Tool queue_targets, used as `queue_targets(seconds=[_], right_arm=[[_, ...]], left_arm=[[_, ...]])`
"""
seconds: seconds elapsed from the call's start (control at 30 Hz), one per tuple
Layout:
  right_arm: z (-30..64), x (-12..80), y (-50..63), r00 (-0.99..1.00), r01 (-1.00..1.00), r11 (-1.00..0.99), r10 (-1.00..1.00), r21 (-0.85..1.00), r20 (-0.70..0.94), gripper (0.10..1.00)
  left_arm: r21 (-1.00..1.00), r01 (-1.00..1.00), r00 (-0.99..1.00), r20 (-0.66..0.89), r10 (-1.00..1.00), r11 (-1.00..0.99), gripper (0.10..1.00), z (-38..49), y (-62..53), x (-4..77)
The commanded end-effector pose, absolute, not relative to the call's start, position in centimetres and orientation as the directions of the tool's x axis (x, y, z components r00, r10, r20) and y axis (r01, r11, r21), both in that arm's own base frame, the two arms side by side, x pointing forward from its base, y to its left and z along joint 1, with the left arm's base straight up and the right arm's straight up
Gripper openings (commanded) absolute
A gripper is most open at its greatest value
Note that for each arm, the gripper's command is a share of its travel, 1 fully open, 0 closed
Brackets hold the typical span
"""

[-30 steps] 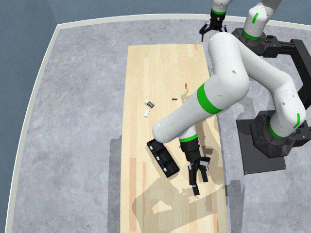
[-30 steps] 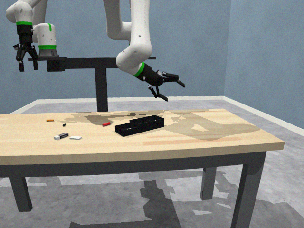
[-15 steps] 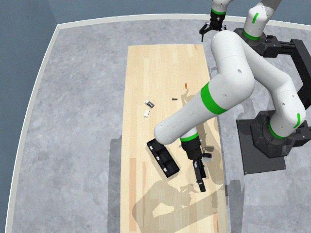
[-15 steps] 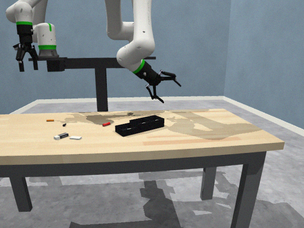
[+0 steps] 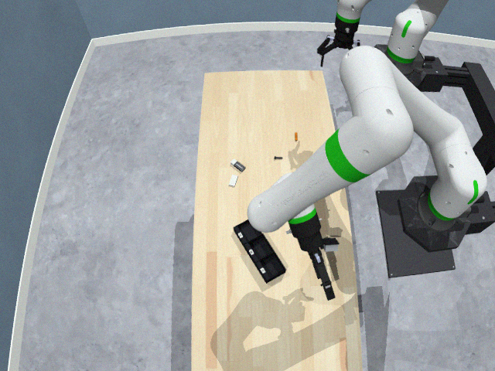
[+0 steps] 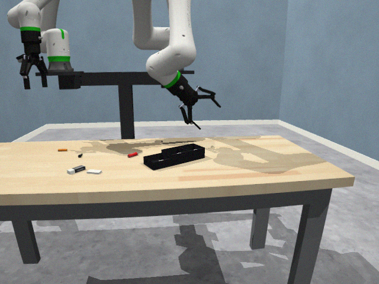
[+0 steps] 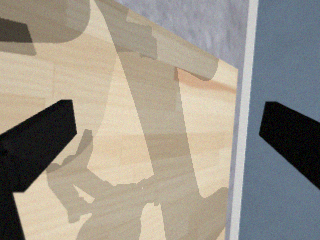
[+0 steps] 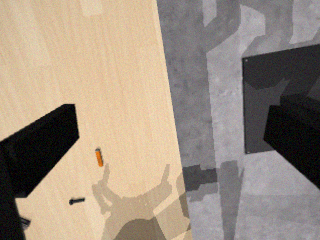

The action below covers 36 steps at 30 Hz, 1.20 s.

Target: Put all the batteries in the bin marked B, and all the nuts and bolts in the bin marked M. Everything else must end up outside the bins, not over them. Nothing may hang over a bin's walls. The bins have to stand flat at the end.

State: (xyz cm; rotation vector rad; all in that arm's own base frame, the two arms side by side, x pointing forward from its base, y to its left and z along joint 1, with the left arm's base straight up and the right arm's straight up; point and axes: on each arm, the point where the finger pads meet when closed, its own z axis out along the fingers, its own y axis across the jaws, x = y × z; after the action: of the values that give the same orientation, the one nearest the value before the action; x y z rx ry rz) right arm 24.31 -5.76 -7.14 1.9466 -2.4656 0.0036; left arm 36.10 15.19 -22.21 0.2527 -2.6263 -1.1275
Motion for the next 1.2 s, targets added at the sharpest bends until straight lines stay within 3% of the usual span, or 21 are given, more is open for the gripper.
queue_targets(seconds=[0.0,1.17], right_arm=[[-7.1,24.4,-5.8,-0.232,-0.973,0.232,-0.973,-0.003,0.002,1.000],[-7.1,24.4,-5.8,-0.232,-0.973,0.232,-0.973,-0.003,0.002,1.000]], left_arm=[[0.723,-0.131,-0.939,0.129,-0.318,0.678,1.000,-22.2,14.6,36.0],[0.568,-0.674,-0.660,-0.175,-0.731,0.472,1.000,-22.4,9.5,35.5]])
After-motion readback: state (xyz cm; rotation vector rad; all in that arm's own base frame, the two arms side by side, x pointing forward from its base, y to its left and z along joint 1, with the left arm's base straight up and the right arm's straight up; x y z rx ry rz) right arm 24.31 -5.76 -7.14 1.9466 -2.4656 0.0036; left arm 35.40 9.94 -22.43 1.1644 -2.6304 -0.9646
